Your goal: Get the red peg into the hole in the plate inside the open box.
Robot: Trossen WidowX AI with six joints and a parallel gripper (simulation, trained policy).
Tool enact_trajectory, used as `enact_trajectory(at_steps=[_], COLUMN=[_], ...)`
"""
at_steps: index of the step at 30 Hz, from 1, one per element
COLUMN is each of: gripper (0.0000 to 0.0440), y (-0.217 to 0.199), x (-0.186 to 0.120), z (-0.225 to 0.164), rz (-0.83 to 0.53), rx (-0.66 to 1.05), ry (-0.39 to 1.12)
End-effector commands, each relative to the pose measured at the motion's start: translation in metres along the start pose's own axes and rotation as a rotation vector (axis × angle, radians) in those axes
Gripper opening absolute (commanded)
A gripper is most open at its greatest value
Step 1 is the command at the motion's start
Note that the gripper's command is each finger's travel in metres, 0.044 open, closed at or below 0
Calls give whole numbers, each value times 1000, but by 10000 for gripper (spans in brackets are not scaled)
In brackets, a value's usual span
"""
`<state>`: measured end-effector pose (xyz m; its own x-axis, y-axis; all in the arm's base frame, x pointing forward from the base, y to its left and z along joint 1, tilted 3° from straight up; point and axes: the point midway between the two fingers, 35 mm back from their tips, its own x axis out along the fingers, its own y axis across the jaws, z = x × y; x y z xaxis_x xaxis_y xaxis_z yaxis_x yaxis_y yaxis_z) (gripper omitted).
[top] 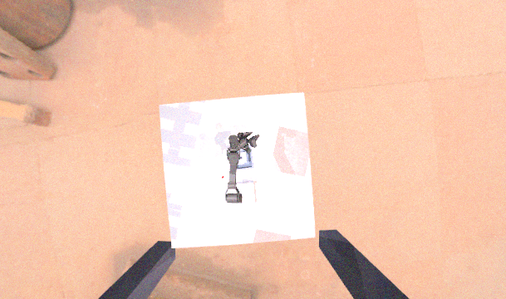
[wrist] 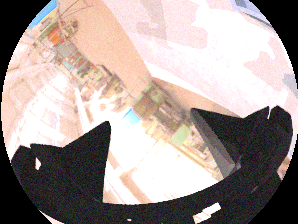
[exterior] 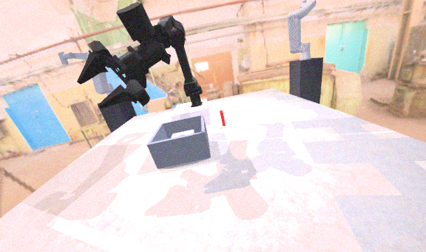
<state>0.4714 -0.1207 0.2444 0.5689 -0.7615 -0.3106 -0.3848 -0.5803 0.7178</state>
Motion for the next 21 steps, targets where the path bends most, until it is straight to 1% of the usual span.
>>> enact_trajectory(at_steps=[1, 3, 21], gripper=[416, 440, 440], y=[-3, -8, -67], x=[-2, -8, -83], z=[1, 3, 23], rz=[-16, -52, -385], rx=[-30, -90, -620], ry=[-5, -11, 17])
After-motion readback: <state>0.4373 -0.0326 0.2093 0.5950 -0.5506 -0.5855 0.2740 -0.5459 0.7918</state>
